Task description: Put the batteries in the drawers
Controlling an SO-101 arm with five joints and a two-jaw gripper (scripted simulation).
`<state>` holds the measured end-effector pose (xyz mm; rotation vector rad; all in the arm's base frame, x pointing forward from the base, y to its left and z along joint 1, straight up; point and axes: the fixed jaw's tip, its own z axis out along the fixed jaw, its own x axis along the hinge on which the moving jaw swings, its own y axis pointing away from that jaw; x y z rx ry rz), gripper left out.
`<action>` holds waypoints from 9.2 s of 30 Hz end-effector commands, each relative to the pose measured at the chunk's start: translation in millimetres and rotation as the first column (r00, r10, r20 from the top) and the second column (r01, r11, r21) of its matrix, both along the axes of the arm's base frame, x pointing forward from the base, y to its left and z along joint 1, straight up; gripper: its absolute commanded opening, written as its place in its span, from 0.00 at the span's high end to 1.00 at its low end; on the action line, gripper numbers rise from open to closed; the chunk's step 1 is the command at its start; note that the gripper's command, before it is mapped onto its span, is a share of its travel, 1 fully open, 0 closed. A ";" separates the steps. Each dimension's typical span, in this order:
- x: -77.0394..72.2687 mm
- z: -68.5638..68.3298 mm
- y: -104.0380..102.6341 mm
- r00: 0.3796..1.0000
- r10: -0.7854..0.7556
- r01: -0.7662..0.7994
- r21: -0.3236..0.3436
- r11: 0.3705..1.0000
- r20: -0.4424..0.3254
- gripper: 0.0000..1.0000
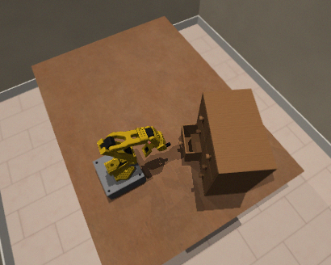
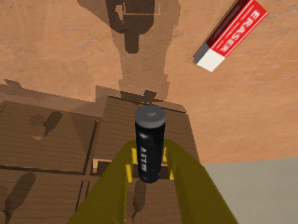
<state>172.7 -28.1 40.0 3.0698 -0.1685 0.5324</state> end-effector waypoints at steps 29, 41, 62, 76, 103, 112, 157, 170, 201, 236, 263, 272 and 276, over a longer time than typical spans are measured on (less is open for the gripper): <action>8.0 27.9 -2.1 0.983 -0.013 0.016 -0.016 1.000 0.182 1.00; 22.8 27.1 -4.0 0.983 -0.013 0.016 -0.016 1.000 0.182 1.00; 47.6 27.1 -7.2 0.983 -0.013 0.016 -0.016 1.000 0.181 1.00; 47.7 27.2 -7.3 0.983 -0.013 0.017 -0.016 1.000 0.181 1.00; 50.9 29.1 -9.6 0.983 -0.021 0.025 -0.016 1.000 0.181 1.00; 50.1 28.6 -9.0 0.983 -0.019 0.022 -0.016 1.000 0.181 1.00; 120.2 16.2 -16.5 0.985 -0.013 0.016 -0.016 1.000 0.171 1.00; 121.8 18.3 -16.7 0.983 -0.013 0.016 -0.017 1.000 0.181 1.00; 124.2 20.3 -17.5 0.983 -0.014 0.018 -0.017 1.000 0.181 1.00; 122.4 -13.8 -17.2 0.983 -0.014 0.017 -0.017 1.000 0.181 1.00; 121.8 -17.2 -17.1 0.983 -0.014 0.017 -0.017 1.000 0.181 1.00; 120.6 -19.9 -17.4 0.983 -0.015 0.018 -0.017 1.000 0.181 1.00; 120.1 -21.1 -17.5 0.983 -0.015 0.019 -0.017 1.000 0.181 1.00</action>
